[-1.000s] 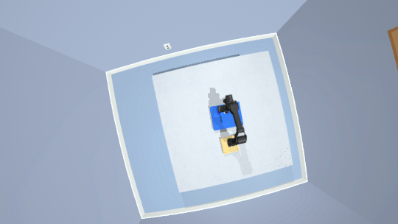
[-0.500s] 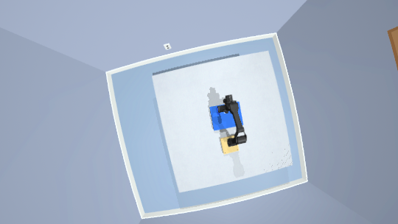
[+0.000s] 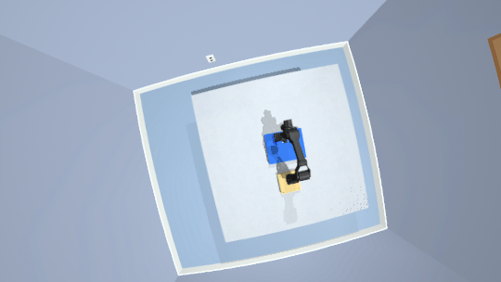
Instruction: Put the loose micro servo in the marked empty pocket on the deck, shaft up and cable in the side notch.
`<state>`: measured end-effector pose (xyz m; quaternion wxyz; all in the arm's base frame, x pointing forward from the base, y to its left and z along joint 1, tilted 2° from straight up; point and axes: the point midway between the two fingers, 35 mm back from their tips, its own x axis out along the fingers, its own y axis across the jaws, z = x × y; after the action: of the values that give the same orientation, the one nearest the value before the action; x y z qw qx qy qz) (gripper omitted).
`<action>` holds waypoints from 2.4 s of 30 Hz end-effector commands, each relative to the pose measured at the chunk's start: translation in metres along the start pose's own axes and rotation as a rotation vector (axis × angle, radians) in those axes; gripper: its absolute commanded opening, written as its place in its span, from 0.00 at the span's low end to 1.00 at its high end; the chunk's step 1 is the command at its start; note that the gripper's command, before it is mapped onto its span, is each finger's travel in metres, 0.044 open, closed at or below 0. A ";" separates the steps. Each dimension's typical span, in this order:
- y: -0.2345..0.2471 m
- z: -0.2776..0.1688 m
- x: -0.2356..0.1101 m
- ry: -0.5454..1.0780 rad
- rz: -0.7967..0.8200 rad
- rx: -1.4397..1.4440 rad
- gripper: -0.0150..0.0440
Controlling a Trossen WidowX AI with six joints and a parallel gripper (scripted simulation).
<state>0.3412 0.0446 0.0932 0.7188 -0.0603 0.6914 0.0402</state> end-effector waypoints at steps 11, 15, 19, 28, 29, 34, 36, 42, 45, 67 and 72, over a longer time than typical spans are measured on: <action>-0.001 -0.002 0.011 0.005 -0.002 -0.003 0.25; -0.001 -0.002 0.013 0.005 -0.002 -0.003 0.25; -0.001 -0.002 0.016 0.005 -0.002 -0.003 0.25; -0.001 -0.002 0.022 0.005 -0.002 -0.003 0.25; -0.001 -0.002 0.023 0.005 -0.002 -0.003 0.25; -0.001 -0.002 0.026 0.005 -0.002 -0.003 0.25; -0.001 -0.002 0.027 0.005 -0.002 -0.003 0.25; -0.001 -0.002 0.031 0.005 -0.002 -0.003 0.25; -0.001 -0.002 0.033 0.005 -0.002 -0.003 0.25; 0.000 -0.022 -0.015 0.006 0.000 -0.004 0.75; 0.000 -0.076 -0.051 0.011 -0.001 -0.003 0.97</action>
<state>0.2916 0.0388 0.1264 0.7148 -0.0629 0.6952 0.0424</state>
